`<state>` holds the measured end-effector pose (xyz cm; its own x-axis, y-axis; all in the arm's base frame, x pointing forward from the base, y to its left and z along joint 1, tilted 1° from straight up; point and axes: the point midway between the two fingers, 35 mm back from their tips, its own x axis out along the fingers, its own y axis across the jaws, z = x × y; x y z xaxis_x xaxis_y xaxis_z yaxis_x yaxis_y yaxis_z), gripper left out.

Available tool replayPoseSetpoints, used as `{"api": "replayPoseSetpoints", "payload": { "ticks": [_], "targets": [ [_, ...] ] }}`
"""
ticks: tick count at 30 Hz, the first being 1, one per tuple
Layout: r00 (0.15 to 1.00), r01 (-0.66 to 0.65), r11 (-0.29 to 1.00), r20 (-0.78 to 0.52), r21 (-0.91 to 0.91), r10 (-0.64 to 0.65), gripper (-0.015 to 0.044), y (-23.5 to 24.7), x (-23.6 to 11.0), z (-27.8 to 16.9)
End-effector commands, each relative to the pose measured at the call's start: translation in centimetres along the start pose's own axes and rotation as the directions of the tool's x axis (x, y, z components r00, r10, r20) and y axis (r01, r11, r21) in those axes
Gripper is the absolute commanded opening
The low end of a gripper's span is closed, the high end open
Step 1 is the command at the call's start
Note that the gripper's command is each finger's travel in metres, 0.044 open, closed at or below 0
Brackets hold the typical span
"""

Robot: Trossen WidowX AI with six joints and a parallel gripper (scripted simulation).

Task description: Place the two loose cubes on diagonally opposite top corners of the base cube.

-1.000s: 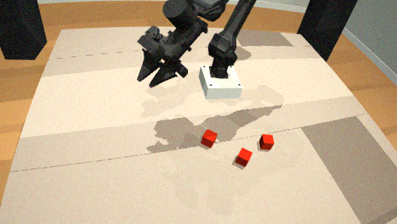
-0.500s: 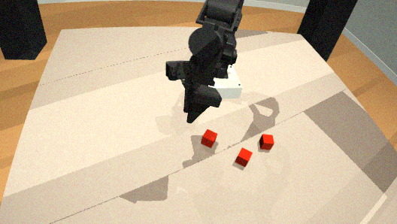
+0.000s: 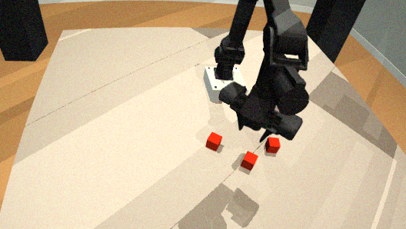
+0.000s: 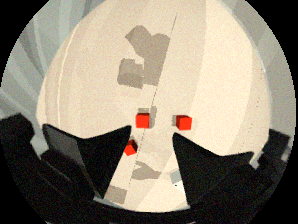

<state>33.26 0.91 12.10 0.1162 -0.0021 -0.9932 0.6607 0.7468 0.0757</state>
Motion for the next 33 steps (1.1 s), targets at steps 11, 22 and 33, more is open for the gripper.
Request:
{"api": "replayPoseSetpoints", "payload": {
  "ticks": [11,22,33],
  "targets": [
    [0.997,0.028,0.986,-0.068,-0.166,-0.040,0.0265,2.2,3.4,-2.1],
    [0.997,0.029,0.986,-0.068,-0.166,-0.040,0.0265,1.9,7.6,-2.5],
    [0.997,0.029,0.986,-0.068,-0.166,-0.040,0.0265,1.9,8.9,-2.6]
  ]
}}
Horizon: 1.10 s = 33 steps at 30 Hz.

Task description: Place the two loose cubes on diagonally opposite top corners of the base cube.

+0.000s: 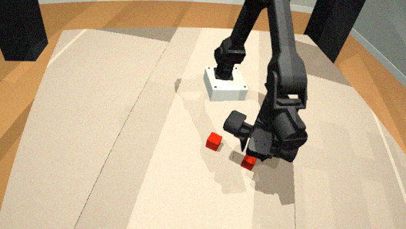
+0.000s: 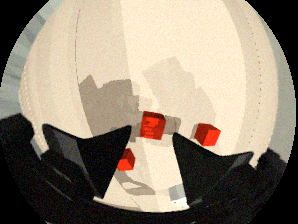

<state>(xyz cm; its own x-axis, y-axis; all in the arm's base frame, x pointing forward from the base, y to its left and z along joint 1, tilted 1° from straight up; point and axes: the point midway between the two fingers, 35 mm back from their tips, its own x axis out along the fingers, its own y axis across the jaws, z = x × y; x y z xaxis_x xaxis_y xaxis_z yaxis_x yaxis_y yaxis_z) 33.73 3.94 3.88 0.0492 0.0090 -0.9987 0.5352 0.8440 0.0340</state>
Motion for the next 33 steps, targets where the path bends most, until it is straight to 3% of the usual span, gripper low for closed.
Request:
{"api": "replayPoseSetpoints", "payload": {
  "ticks": [1,16,22,33],
  "targets": [
    [1.000,0.002,1.000,-0.011,-0.005,-0.002,0.0265,0.0,0.8,-0.2],
    [1.000,0.002,1.000,-0.011,-0.005,-0.002,0.0265,-0.1,3.0,-0.2],
    [1.000,0.002,1.000,-0.011,-0.005,-0.002,0.0107,-0.1,3.0,-0.2],
    [1.000,0.002,1.000,-0.011,-0.005,-0.002,0.0105,0.1,1.1,0.0]
  ]
}}
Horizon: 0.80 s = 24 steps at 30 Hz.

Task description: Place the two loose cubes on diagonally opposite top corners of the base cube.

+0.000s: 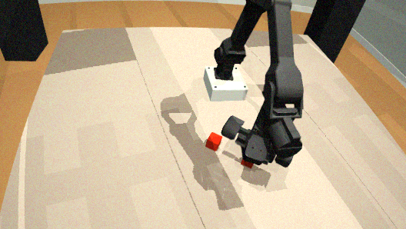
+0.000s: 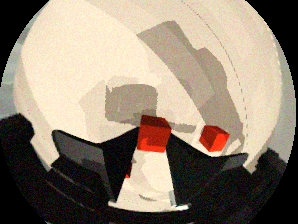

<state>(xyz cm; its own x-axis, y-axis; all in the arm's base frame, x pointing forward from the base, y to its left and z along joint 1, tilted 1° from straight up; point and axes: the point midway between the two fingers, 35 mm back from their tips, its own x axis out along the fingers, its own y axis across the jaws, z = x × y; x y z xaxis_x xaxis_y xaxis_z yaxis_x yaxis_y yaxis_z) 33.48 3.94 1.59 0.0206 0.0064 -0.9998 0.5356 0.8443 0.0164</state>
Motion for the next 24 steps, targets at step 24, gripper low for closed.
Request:
{"api": "replayPoseSetpoints", "payload": {
  "ticks": [24],
  "targets": [
    [1.000,-0.015,1.000,0.012,-0.004,0.015,0.0105,0.1,-8.8,0.2]
  ]
}}
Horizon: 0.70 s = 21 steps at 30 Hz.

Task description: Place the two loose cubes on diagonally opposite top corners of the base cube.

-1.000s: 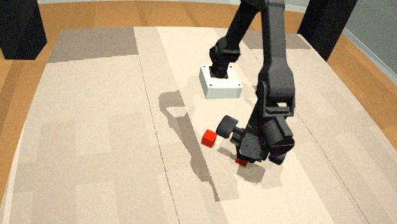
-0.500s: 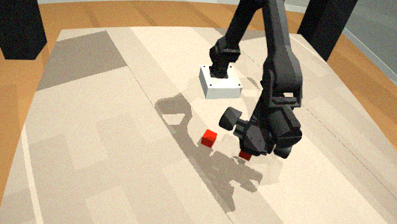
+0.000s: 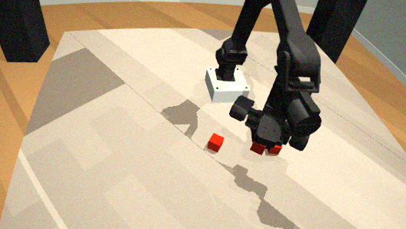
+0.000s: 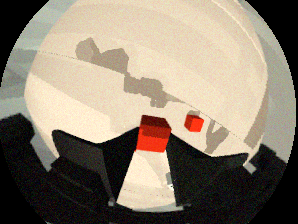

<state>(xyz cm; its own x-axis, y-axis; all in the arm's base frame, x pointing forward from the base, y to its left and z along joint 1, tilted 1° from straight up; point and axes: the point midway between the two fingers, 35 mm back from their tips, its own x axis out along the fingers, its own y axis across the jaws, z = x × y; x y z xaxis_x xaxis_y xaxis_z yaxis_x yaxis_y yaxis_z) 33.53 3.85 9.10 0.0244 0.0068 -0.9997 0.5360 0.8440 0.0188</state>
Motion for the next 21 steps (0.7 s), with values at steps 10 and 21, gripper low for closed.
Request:
{"api": "replayPoseSetpoints", "payload": {
  "ticks": [10,21],
  "targets": [
    [1.000,-0.013,1.000,0.009,0.008,0.013,0.0105,0.1,-2.5,-0.5],
    [1.000,-0.015,0.994,0.006,0.105,0.015,0.0105,1.8,-0.7,-3.2]
  ]
}}
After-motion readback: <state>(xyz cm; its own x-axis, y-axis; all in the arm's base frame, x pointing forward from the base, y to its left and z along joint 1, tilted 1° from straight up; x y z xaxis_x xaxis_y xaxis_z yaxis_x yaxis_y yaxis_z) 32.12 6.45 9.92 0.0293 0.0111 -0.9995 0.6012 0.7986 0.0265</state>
